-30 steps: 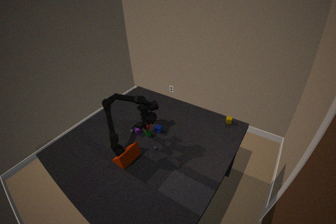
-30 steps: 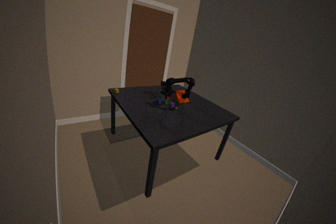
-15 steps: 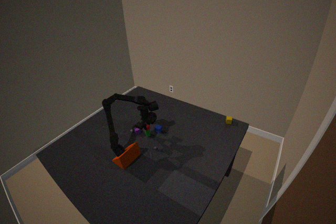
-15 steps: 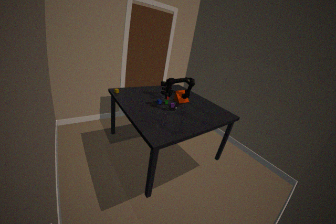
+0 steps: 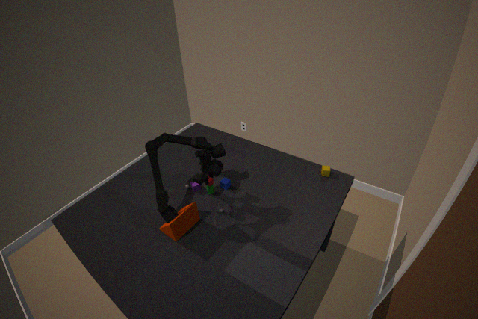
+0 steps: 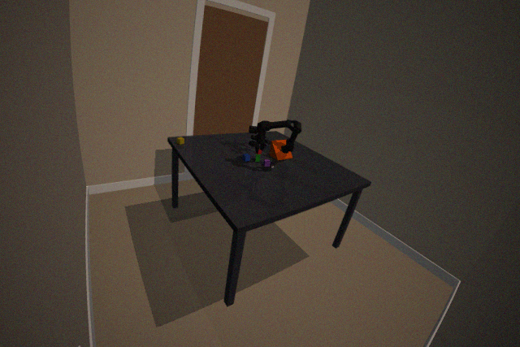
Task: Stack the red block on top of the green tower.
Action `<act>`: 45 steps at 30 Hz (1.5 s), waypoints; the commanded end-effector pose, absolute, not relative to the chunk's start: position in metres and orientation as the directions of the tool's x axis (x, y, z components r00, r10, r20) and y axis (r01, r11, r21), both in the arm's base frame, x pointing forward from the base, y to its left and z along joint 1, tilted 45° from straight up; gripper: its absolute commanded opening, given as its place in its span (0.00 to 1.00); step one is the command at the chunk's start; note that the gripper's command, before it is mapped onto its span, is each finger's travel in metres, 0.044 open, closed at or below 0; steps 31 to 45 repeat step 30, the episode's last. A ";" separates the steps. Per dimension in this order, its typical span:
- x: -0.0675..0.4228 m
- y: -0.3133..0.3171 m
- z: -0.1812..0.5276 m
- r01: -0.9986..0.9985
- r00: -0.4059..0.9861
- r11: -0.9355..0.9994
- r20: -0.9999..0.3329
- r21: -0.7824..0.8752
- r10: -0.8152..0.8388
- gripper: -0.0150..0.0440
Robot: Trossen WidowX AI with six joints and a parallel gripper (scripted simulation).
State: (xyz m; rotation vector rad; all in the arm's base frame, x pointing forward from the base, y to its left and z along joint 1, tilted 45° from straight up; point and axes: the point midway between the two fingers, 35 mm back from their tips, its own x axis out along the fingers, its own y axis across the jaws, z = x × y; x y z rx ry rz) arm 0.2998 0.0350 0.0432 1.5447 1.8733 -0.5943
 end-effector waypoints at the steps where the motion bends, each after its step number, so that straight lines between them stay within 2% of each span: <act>1: 0.300 0.035 0.043 0.976 -0.114 0.211 -0.713 0.048 0.692 0.65; 9: 0.300 0.035 0.043 0.976 -0.114 0.211 -0.713 0.048 0.692 1.00; 45: 0.300 0.035 0.043 0.976 -0.114 0.211 -0.713 0.048 0.692 1.00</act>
